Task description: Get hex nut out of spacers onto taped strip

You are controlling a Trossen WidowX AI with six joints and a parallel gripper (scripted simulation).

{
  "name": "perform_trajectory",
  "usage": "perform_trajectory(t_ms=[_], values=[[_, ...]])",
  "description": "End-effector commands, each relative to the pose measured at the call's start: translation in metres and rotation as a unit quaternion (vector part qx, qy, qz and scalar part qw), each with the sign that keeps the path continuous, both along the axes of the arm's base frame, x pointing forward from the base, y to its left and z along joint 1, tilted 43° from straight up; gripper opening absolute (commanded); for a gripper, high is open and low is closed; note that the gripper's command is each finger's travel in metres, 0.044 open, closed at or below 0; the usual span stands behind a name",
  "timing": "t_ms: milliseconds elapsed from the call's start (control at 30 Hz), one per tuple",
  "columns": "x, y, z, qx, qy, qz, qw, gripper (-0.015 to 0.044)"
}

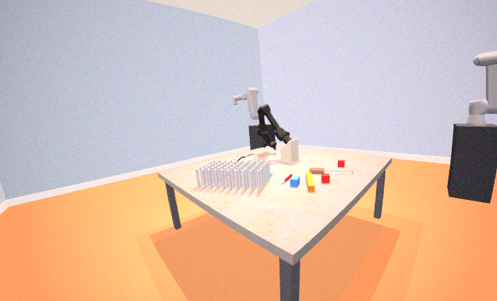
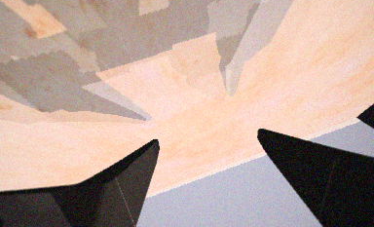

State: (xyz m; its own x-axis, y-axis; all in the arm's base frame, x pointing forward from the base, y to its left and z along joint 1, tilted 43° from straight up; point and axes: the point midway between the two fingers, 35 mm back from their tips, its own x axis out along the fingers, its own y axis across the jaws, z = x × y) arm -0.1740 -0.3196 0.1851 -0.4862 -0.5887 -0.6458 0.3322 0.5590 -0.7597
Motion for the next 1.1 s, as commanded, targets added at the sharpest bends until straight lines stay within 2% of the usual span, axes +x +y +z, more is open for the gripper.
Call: perform_trajectory(t_ms=[0, 167, 500, 700, 900, 1067], values=[[0.02, -0.017, 0.022, -0.059, -0.018, -0.003, 0.998, 0.044], [0.054, -0.038, 0.054, -0.147, -0.06, -0.004, 0.987, 0.044], [0.193, -0.052, 0.062, -0.176, -0.131, 0.172, 0.96, 0.044], [0.274, -0.038, 0.053, -0.18, -0.189, 0.247, 0.933, 0.044], [0.348, -0.01, 0.064, -0.176, -0.238, 0.322, 0.9, 0.044], [0.414, 0.022, 0.035, -0.147, -0.3, 0.366, 0.868, 0.044]])
